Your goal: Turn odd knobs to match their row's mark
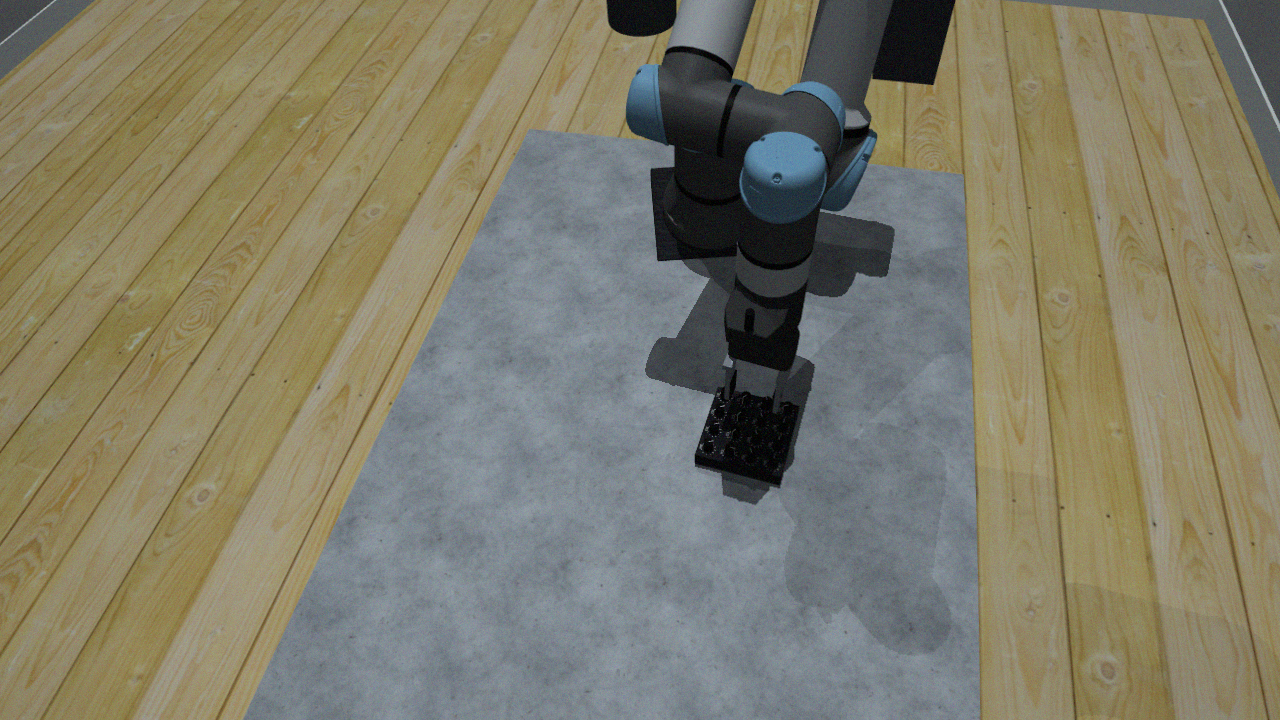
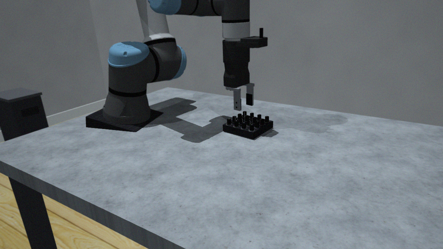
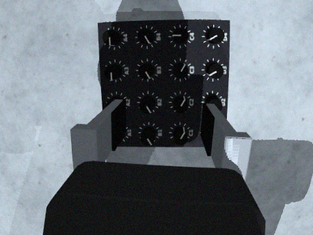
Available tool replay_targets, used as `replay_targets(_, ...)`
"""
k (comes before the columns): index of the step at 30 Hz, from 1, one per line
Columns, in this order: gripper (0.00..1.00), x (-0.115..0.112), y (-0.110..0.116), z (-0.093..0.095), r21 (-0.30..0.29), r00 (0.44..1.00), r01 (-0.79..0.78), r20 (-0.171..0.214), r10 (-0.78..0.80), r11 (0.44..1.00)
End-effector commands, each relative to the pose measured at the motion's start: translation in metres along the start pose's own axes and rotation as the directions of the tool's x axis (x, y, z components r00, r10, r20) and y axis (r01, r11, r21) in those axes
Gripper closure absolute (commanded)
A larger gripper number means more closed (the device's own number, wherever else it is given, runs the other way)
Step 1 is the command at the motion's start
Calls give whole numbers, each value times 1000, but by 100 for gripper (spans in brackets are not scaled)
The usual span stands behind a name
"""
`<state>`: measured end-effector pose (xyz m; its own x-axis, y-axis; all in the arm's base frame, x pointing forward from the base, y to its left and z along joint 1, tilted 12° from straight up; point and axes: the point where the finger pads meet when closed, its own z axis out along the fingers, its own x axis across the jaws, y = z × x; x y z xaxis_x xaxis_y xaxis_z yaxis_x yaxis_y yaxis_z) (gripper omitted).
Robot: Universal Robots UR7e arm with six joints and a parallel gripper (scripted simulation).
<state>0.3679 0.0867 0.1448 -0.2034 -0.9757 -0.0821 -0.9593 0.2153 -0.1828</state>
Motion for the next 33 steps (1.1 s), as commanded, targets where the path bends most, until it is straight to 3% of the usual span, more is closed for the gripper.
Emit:
replay_targets(1, 0, 0, 0, 0, 1, 1000, 0, 0, 0, 1000)
replay_targets(21, 0, 0, 0, 0, 1, 1000, 0, 0, 0, 1000)
replay_targets(33, 0, 0, 12, 0, 1, 1000, 0, 0, 0, 1000)
